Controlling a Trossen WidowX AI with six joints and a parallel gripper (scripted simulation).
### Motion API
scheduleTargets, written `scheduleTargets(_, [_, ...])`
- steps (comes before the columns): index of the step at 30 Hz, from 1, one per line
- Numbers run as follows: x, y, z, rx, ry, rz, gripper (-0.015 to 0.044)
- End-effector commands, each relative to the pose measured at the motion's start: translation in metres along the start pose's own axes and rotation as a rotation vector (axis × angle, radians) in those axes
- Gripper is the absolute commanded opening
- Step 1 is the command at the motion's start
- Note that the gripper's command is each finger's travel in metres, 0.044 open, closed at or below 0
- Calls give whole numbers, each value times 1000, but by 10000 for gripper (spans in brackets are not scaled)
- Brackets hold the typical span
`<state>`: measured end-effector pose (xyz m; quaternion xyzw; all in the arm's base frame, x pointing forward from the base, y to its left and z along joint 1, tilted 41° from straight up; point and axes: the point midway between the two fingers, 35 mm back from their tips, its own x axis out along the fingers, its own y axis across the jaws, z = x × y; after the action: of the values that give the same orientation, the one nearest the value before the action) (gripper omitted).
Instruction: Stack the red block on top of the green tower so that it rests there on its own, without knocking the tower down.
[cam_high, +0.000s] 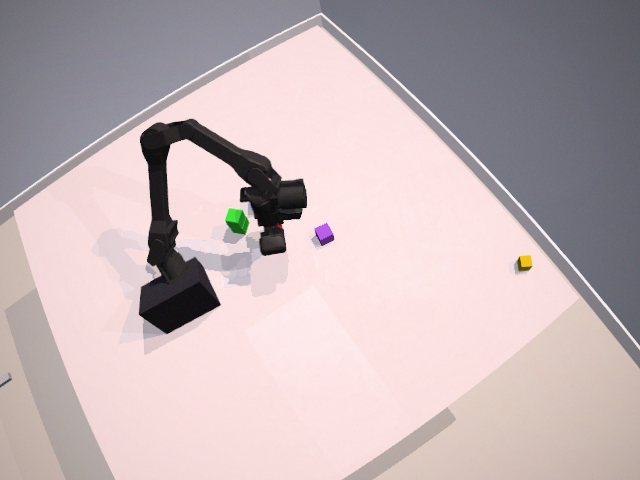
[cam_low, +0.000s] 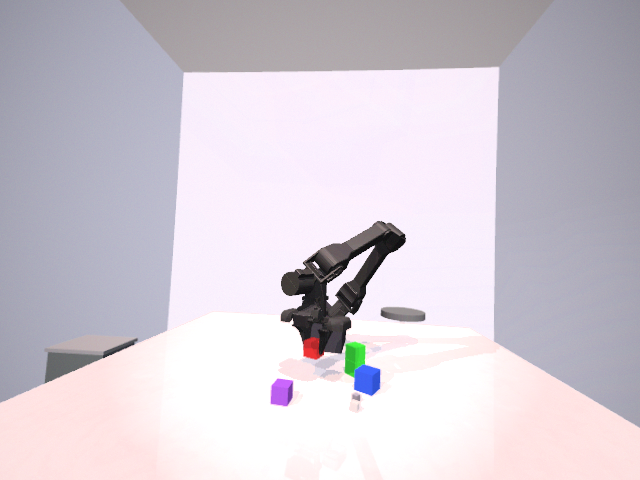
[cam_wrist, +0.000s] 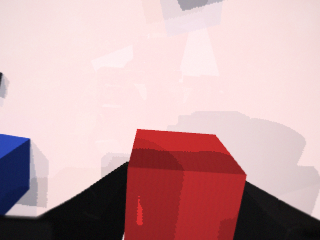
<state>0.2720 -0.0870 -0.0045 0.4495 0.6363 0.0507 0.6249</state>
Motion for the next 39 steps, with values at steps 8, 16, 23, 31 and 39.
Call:
scheduleTargets(8, [-54,0,0,-9,-9,-7,0])
scheduleTargets(16, [-55,1,0,-9,-8,-6,0])
scheduleTargets(23, [-57,21,-20,-10,-6,4,0])
scheduleTargets(31, [-58,43,-47,-10,-7,0,0])
scheduleTargets(39, [-57,59,-75,-8,-6,-3,0])
